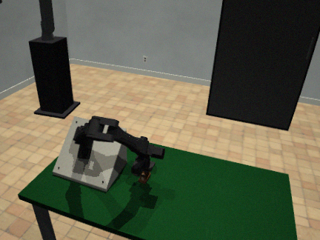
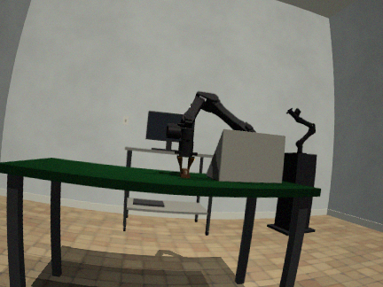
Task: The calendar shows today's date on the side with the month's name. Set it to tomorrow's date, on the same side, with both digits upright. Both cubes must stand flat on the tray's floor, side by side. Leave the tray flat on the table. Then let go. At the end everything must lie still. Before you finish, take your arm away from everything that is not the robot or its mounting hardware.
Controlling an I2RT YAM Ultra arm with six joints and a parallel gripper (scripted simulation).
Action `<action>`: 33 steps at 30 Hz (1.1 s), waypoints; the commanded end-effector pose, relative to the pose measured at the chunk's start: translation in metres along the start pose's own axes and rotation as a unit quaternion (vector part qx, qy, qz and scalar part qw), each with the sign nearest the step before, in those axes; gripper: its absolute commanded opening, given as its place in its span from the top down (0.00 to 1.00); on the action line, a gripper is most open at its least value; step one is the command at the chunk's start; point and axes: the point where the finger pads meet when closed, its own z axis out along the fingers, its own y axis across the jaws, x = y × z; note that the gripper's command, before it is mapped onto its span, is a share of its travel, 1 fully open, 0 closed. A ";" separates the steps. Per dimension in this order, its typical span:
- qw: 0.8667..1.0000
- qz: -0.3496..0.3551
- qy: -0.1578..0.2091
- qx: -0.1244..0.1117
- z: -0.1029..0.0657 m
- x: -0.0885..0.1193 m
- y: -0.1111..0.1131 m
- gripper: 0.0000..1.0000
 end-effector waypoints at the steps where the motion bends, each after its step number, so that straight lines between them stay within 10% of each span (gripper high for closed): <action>1: 1.000 0.000 -0.004 -0.005 -0.003 -0.001 0.002 0.74; 33: 1.000 0.000 -0.004 -0.005 -0.003 -0.001 0.002 0.71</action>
